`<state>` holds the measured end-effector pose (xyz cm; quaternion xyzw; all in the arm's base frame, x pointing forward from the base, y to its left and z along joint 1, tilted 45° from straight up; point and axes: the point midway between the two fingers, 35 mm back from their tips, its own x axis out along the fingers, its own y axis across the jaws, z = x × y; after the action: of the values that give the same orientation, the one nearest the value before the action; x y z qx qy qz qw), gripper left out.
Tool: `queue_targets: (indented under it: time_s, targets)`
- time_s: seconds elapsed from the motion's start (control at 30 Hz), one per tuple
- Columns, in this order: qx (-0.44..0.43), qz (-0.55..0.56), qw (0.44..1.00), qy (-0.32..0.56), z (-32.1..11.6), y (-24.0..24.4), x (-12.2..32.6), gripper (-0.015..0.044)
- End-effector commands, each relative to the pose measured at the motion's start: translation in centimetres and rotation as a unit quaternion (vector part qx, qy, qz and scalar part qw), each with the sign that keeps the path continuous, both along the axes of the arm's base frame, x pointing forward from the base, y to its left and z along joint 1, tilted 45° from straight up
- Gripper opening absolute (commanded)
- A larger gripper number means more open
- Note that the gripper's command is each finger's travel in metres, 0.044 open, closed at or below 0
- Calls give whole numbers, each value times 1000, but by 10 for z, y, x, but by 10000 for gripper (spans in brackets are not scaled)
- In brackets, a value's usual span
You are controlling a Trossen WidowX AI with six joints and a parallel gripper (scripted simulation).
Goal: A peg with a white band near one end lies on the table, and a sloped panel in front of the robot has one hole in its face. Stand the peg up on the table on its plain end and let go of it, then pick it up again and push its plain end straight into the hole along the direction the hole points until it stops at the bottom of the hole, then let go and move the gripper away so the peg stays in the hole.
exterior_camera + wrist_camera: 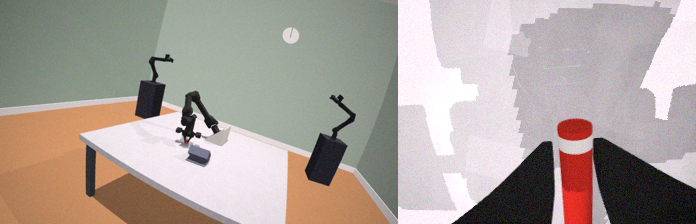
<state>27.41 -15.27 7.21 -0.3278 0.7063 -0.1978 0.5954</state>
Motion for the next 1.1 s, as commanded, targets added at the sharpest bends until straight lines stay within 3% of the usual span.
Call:
queue_targets:
  time_s: [0.0,1.07]
  targets:
    - [-3,2,1000,2,0,-1,0,63]
    - [25,73,994,-75,12,9,-8,49]
